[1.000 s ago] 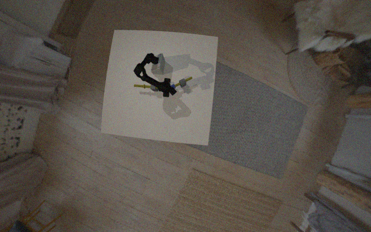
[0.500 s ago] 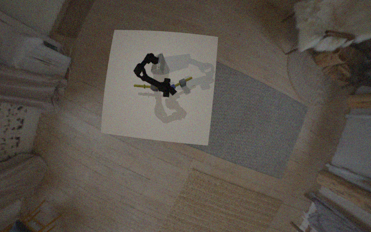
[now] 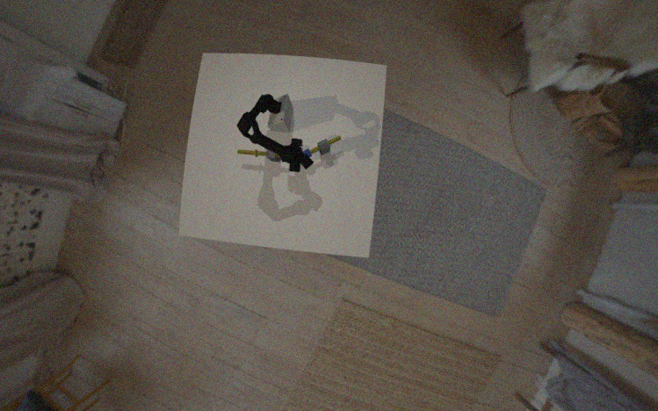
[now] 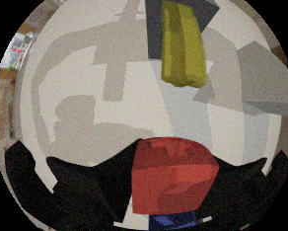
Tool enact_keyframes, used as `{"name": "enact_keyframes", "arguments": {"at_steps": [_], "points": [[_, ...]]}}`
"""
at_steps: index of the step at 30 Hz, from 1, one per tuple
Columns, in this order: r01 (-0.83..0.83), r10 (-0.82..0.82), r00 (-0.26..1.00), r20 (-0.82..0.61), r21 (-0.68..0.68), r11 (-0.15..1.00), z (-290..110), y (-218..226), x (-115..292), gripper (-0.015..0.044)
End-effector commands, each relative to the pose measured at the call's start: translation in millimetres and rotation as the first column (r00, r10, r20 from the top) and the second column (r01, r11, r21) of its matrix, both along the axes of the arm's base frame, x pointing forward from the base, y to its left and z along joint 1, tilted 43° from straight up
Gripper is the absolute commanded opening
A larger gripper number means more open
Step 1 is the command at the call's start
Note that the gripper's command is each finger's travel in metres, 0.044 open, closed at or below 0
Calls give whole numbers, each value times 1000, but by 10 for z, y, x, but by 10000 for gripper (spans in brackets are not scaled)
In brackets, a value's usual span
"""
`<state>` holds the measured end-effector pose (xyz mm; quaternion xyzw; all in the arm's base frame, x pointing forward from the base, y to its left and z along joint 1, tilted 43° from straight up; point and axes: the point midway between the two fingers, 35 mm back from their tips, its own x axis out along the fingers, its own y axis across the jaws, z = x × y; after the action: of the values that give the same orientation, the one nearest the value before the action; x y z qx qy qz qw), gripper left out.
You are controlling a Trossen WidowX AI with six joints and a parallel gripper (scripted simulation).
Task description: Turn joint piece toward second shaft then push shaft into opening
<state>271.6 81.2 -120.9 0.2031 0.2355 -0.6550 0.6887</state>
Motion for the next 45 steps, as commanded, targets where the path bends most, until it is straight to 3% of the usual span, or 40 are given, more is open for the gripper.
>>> {"name": "enact_keyframes", "arguments": {"at_steps": [1,10,15,18,29,45], "points": [[0,0,1000,0,0,1000,0,0,0,0],[0,0,1000,0,0,1000,0,0,0,0],[0,0,1000,0,0,1000,0,0,0,131],[0,0,1000,0,0,1000,0,0,0,147],[0,0,1000,0,0,1000,0,0,0,436],[1,-1,1000,-1,18,1000,19,18,-1,440]]}}
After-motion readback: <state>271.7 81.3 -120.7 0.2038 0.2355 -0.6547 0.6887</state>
